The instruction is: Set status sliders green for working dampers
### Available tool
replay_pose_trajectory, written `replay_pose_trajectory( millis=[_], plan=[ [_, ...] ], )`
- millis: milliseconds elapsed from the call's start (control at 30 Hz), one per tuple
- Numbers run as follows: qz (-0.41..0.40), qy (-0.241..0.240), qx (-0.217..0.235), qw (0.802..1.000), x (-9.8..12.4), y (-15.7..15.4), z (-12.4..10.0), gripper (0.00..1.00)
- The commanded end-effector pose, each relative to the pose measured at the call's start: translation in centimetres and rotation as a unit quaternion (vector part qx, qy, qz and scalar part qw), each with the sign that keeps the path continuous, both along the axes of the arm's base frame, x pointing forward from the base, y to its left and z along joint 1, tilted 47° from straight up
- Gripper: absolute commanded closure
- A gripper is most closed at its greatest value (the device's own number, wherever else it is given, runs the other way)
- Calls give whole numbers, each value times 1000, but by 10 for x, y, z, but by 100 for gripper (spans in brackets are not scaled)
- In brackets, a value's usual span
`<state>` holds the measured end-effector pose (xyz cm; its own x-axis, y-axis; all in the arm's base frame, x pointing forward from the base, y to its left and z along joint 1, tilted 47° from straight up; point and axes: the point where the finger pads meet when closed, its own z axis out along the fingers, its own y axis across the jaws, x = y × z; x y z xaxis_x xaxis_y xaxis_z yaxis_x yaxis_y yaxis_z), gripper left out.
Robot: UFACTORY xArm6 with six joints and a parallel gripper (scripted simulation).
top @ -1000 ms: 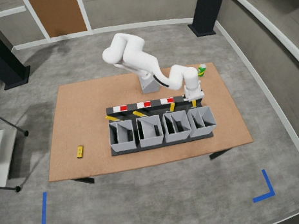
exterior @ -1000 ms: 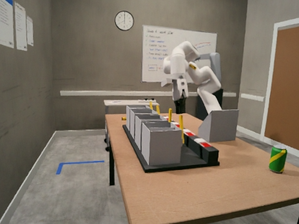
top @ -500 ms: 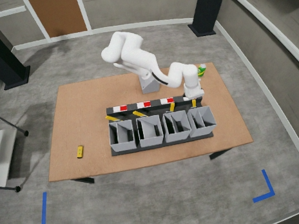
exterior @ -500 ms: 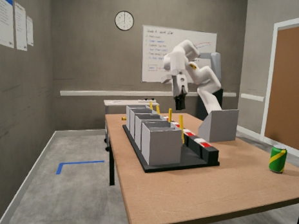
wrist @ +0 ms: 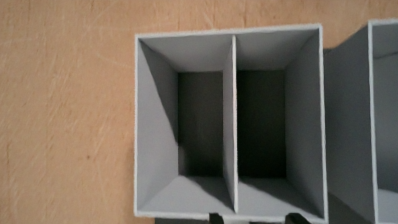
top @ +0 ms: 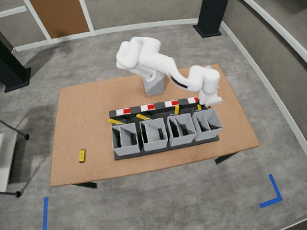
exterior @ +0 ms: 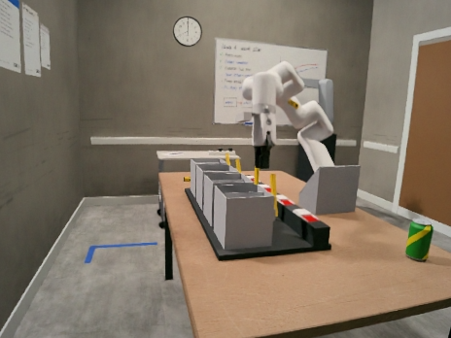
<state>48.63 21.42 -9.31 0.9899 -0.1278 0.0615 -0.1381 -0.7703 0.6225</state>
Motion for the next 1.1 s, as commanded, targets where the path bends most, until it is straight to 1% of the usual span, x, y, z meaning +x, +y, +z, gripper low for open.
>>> replay_pose_trajectory(
  millis=[0, 100, 200, 1067],
  plan=[
    [-11, 21, -49, 999, 21, 8, -7, 61],
    [-12, 23, -64, 998, 27, 9, -11, 61],
    [-13, 24, -70, 997, 29, 9, -12, 61],
    [-13, 24, -71, 997, 29, 9, -12, 61]
  ],
)
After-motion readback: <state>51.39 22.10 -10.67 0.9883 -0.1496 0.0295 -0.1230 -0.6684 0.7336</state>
